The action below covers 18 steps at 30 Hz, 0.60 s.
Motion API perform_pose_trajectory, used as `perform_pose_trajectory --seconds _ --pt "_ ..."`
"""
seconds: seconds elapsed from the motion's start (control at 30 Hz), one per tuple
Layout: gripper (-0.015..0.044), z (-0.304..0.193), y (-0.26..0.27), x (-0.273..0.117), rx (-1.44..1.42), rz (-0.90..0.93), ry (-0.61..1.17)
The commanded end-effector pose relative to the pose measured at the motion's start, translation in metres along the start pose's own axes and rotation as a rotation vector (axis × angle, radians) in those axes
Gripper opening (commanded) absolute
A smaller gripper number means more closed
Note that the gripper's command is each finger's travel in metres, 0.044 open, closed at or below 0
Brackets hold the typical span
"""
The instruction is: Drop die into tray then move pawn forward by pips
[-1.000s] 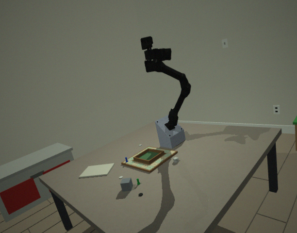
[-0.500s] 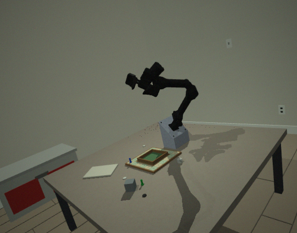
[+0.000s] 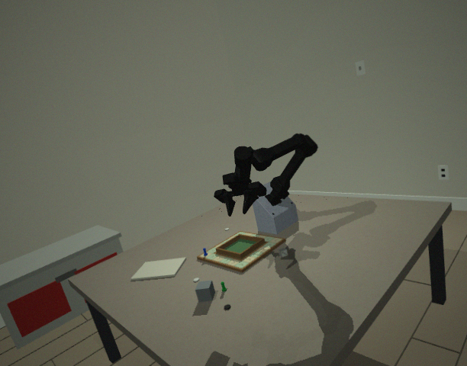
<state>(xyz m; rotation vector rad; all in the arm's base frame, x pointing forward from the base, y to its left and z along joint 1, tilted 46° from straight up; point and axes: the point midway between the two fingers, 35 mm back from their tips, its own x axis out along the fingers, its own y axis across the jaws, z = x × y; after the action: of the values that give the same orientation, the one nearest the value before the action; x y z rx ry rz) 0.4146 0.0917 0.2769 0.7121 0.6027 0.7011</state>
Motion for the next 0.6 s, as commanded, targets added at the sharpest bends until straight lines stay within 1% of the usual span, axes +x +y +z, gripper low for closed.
perform_pose_trajectory --seconds 0.0,0.2,0.4,0.47,0.57 --pt "0.0275 -0.072 0.009 0.023 0.2 -0.045 0.194" --pt "0.0275 -0.168 0.02 0.031 0.409 -0.158 0.455" --pt "0.0275 -0.261 0.027 0.01 0.564 -0.336 0.712" --pt "0.0275 -0.273 0.028 0.005 0.581 -0.365 0.746" --pt "0.0275 -0.275 0.02 0.002 0.582 -0.367 0.748"
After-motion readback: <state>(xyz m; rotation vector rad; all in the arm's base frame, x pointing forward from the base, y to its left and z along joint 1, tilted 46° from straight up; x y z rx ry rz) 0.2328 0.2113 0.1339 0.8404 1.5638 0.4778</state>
